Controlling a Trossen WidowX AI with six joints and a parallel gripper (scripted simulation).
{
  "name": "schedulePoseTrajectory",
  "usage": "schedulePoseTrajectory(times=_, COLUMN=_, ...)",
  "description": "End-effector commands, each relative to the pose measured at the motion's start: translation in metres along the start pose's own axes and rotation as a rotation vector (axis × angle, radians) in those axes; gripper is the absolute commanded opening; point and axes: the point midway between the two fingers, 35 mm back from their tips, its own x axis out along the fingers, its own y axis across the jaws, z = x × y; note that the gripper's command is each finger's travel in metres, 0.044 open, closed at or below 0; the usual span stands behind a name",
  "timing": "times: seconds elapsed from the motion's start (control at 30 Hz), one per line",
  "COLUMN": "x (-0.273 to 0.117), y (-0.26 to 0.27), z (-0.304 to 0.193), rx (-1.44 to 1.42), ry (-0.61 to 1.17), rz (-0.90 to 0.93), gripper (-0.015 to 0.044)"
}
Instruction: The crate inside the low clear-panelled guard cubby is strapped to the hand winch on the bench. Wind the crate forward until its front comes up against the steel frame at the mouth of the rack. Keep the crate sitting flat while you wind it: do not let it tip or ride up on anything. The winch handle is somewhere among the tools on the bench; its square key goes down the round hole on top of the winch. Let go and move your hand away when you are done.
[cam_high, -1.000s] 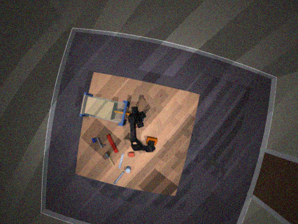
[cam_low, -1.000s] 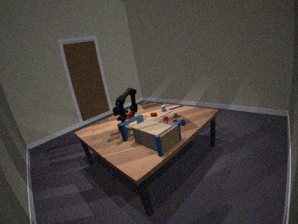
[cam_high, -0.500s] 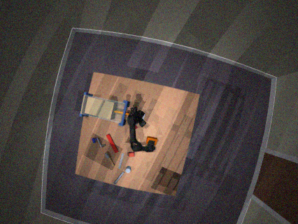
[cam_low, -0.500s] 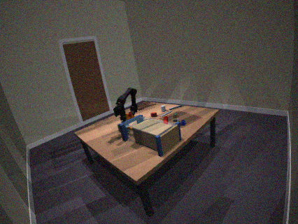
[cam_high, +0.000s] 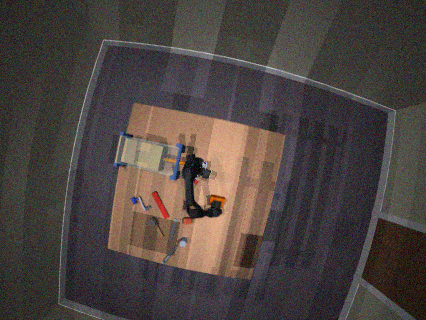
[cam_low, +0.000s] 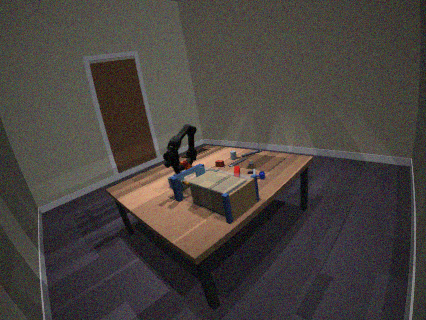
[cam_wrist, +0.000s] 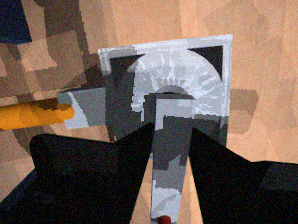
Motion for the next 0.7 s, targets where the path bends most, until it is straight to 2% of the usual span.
schedulePoseTrajectory(times=0.0, x=0.0042, y=-0.0018, z=0.0012, rx=-0.103, ry=-0.014, rz=-0.007, gripper=0.0)
schedulePoseTrajectory(times=0.2, x=0.0047, y=-0.0024, z=0.0007, rx=-0.211, ry=-0.028, rz=-0.002, gripper=0.0)
schedulePoseTrajectory(times=0.67, x=0.0054, y=-0.0018, z=0.0006, rx=-0.171, ry=-0.022, rz=-0.003, gripper=0.0)
